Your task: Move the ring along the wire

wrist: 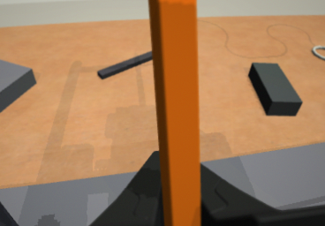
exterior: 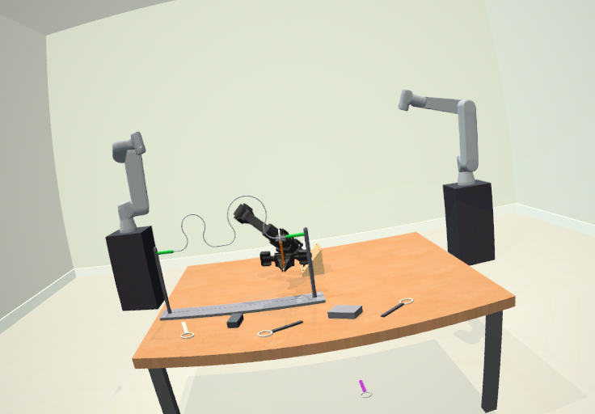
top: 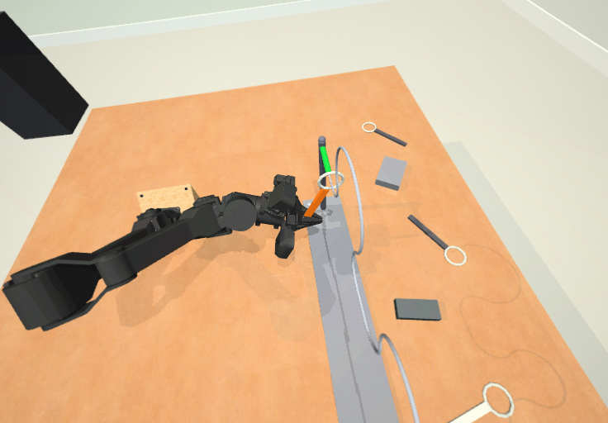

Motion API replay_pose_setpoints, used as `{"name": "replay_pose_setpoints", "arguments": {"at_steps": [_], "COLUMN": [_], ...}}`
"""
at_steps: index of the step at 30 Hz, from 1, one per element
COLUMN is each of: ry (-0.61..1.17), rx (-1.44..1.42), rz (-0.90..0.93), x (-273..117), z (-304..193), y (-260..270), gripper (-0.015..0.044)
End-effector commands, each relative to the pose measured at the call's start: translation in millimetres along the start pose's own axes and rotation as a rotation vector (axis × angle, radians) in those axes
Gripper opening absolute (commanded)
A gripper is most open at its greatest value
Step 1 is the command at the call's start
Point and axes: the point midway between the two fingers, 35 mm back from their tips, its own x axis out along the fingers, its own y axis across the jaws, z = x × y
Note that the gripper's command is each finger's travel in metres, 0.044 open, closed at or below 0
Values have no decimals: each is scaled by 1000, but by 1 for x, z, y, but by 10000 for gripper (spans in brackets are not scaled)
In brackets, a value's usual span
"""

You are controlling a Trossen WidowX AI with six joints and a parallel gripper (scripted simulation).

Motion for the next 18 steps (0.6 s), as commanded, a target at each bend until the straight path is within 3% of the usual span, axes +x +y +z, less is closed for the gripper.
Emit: {"name": "replay_pose_setpoints", "arguments": {"at_steps": [1, 18], "ry": [9, 9], "rx": [10, 19], "rz": [6, 11], "x": [-1, -3], "z": [-3, -2], "y": [7, 25], "gripper": [-150, -150]}}
